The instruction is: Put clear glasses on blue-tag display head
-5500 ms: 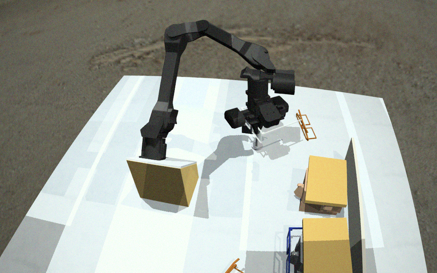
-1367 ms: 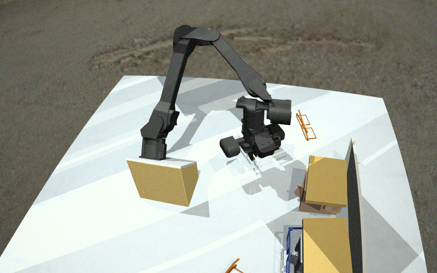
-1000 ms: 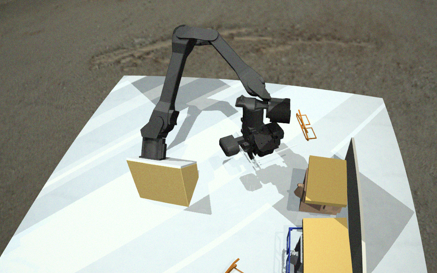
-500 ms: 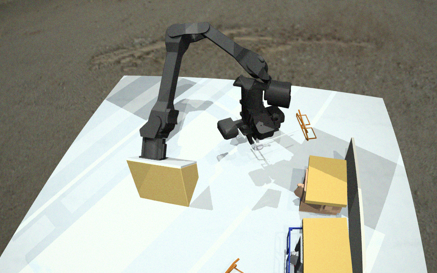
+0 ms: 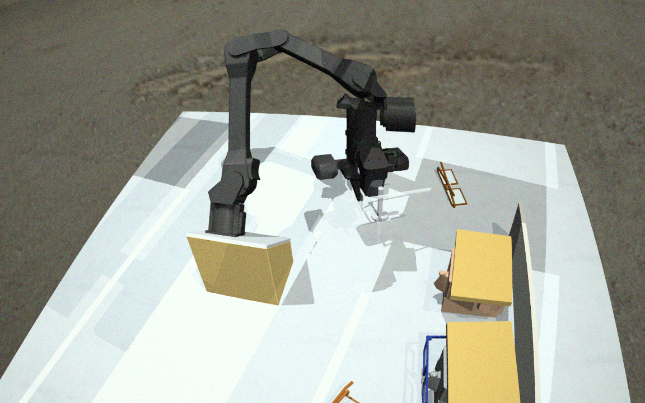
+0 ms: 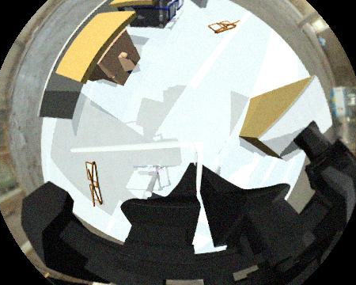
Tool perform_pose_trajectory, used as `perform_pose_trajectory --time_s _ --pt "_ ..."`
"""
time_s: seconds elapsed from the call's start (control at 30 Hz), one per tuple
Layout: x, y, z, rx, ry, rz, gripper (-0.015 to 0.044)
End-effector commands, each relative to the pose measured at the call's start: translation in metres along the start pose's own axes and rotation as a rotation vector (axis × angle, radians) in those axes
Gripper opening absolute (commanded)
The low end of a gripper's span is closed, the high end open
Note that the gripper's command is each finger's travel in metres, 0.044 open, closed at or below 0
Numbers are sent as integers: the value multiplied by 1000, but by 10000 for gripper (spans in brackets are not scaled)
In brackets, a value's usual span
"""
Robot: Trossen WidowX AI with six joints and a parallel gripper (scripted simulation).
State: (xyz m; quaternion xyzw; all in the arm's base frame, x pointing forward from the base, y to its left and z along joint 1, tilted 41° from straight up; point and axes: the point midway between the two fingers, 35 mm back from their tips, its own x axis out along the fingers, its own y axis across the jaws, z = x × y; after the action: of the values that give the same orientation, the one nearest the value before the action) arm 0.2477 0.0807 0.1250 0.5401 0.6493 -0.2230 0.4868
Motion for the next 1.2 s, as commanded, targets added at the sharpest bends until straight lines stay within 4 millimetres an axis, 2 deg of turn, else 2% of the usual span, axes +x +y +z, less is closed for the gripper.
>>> perform_pose_trajectory --time_s 0.0,0.3,0.63,1.17 --pt "-2 -7 -10 53 -60 -10 0" --pt "-13 -19 -35 177 -195 36 0" --pt "-30 -33 -58 324 -298 165 0" --pt "-64 -55 -83 587 -294 475 0"
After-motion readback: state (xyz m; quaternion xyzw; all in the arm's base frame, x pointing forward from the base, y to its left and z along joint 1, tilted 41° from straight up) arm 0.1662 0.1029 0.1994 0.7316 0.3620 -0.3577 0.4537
